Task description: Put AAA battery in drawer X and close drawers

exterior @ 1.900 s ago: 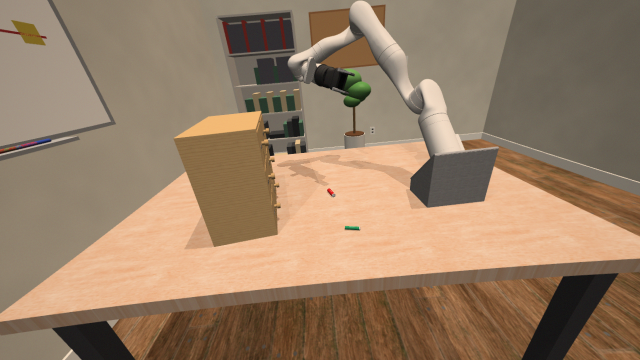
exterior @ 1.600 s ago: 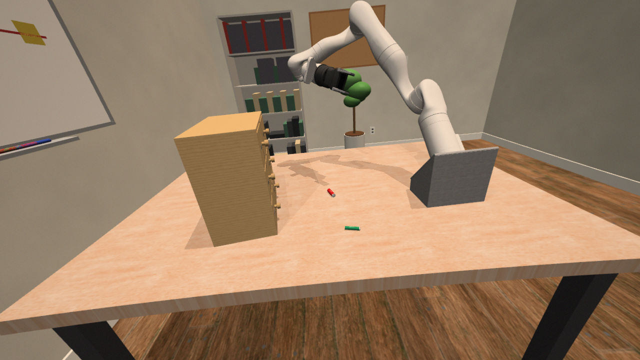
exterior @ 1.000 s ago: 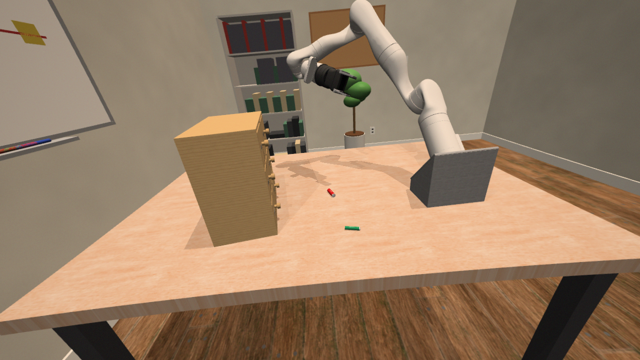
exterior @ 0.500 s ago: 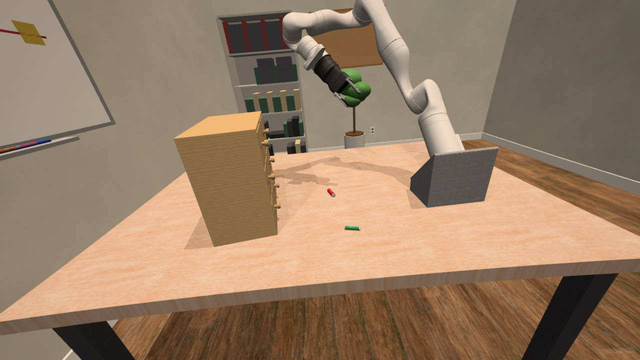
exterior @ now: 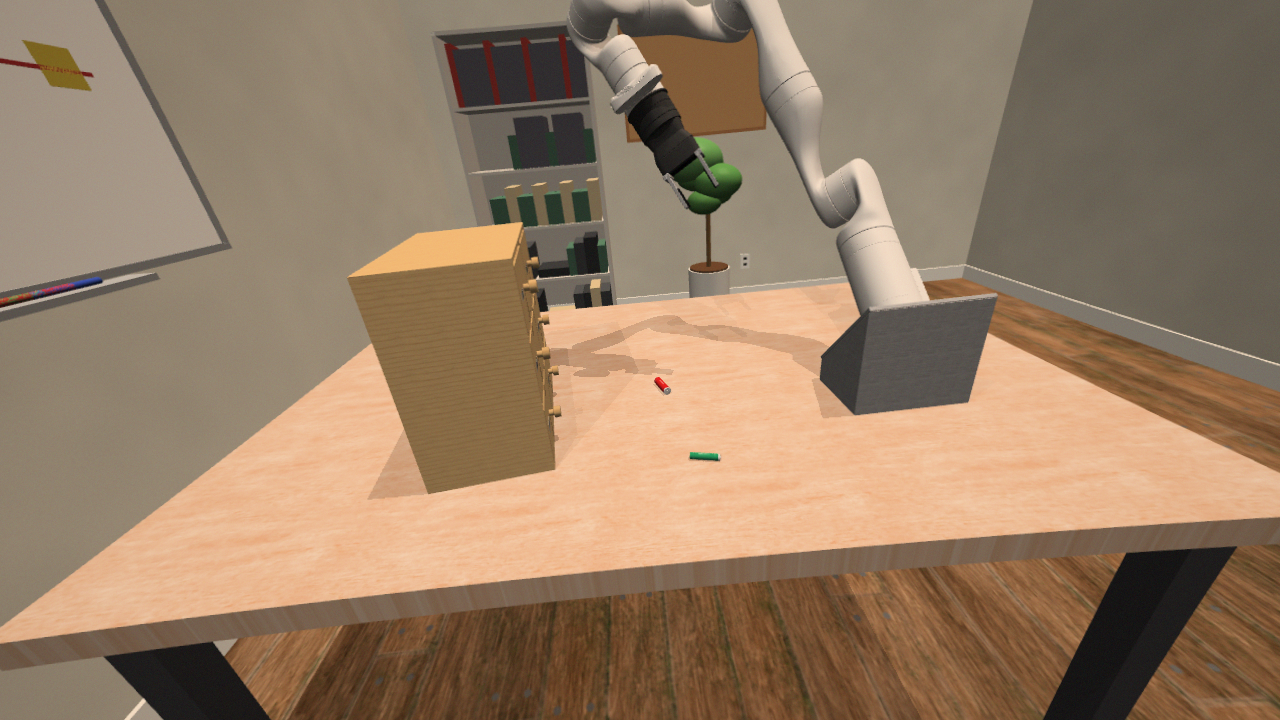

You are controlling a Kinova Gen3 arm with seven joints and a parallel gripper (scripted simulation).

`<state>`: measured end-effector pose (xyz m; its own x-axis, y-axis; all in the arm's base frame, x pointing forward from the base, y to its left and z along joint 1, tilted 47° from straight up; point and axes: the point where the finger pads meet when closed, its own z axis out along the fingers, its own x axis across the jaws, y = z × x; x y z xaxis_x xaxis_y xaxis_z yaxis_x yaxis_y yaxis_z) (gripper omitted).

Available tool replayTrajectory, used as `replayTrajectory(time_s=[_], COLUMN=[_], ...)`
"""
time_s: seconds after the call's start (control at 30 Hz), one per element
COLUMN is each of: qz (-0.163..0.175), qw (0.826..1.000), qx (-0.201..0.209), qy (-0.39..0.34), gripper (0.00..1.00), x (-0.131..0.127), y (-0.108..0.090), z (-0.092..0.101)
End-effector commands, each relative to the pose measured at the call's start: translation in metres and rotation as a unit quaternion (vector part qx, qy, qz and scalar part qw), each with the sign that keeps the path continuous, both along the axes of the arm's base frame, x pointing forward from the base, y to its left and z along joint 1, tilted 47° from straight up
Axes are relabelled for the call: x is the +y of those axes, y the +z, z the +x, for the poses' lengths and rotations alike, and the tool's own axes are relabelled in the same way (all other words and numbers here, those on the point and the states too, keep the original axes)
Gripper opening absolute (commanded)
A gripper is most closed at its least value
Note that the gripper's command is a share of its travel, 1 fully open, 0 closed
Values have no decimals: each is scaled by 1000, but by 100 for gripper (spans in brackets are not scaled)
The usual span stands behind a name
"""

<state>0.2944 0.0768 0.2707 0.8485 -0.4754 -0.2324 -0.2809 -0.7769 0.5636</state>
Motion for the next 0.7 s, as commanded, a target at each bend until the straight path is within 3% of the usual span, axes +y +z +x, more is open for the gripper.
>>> replayTrajectory(time_s=[0.0, 0.37, 0.4, 0.63, 0.67], qz=[0, -15, -30, -30, -43], qw=[1000, 999, 998, 998, 995], qx=[0, -8, -17, -17, -25], qy=[7, 32, 57, 57, 81], gripper=[100, 100, 100, 100, 100], x=[4, 5, 7, 7, 10], y=[0, 0, 1, 1, 2], z=[-1, 4, 8, 8, 13])
